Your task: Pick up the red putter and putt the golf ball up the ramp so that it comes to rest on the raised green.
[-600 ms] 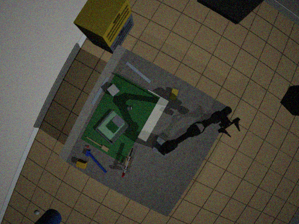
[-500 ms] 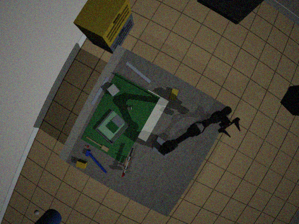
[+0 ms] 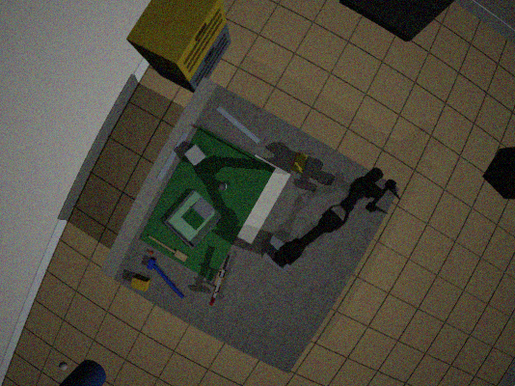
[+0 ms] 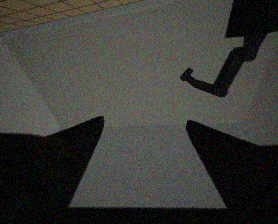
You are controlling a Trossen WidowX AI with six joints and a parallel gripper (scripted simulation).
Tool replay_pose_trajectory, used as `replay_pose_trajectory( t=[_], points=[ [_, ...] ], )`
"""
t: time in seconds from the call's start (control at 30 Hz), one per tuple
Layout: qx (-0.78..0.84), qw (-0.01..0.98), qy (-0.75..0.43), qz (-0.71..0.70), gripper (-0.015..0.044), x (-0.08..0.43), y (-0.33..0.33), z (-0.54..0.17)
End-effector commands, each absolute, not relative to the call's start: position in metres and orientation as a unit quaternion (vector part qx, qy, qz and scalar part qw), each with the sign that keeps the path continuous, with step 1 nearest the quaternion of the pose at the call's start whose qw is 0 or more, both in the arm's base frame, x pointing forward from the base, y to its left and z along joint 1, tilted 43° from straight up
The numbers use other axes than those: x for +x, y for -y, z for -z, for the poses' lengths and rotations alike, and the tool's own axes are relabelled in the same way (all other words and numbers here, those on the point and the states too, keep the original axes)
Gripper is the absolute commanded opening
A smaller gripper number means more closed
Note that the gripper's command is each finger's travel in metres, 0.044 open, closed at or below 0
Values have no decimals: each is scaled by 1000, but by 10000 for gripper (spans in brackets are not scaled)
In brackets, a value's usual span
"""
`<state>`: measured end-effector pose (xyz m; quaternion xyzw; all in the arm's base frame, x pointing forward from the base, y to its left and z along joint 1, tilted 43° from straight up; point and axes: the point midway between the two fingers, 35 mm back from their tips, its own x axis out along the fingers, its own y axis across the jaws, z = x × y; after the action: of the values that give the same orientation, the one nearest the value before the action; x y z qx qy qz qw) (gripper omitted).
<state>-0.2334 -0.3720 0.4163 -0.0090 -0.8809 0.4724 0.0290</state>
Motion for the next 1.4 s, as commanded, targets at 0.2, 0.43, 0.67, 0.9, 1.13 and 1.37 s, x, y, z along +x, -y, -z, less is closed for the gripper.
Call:
replay_pose_trajectory(
  t=[0.2,0.43,0.67,0.9,1.13,1.37],
  points=[
    [141,-55,846,-512,440,-147,426,-408],
    [241,-131,803,-529,440,-72,454,-400],
    [331,-219,747,-533,440,11,468,-389],
    [406,-312,684,-520,440,97,465,-376],
    [469,-404,624,-477,440,190,444,-354],
    [522,-488,570,-405,440,282,401,-323]
  ],
)
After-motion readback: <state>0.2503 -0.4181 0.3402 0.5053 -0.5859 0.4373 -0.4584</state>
